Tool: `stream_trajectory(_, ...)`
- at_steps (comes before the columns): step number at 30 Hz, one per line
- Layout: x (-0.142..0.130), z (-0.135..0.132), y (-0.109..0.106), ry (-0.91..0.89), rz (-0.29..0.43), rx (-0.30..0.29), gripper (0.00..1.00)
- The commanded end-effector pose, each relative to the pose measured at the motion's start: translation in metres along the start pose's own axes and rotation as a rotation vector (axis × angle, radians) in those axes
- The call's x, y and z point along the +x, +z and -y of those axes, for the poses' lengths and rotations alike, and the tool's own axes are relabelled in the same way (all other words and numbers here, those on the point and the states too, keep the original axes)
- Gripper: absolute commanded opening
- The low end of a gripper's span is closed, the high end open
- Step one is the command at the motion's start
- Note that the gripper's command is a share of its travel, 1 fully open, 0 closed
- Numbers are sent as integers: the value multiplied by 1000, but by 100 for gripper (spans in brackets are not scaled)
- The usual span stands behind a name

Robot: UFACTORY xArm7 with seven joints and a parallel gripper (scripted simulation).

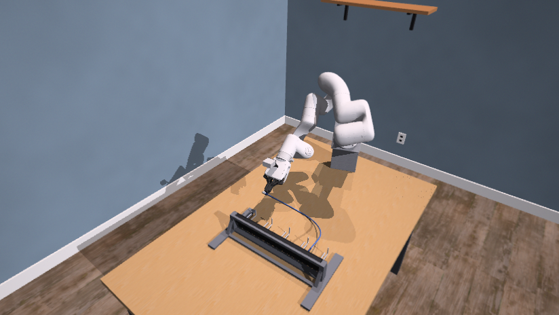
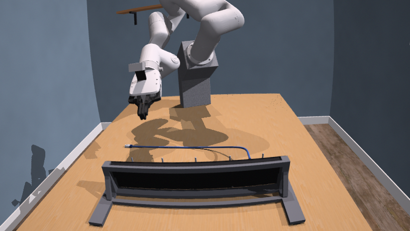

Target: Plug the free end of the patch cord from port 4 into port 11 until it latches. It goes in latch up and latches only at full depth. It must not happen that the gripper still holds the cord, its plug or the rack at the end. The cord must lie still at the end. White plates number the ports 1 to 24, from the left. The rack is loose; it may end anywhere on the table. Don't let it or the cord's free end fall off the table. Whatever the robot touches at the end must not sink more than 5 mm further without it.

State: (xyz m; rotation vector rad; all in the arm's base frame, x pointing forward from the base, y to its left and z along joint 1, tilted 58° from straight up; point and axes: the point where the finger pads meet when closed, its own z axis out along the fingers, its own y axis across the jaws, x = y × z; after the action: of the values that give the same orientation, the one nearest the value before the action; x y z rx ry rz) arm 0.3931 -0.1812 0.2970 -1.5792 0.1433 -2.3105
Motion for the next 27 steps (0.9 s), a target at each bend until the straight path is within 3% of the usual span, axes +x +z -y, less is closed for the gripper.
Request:
stream_trajectory(1, 1, -4, 42, -4, 8, -42, 0)
stream_trajectory(14, 0, -6, 103, -4, 8, -42, 0)
stream_trajectory(27, 0, -6, 107, -4, 8, -42, 0)
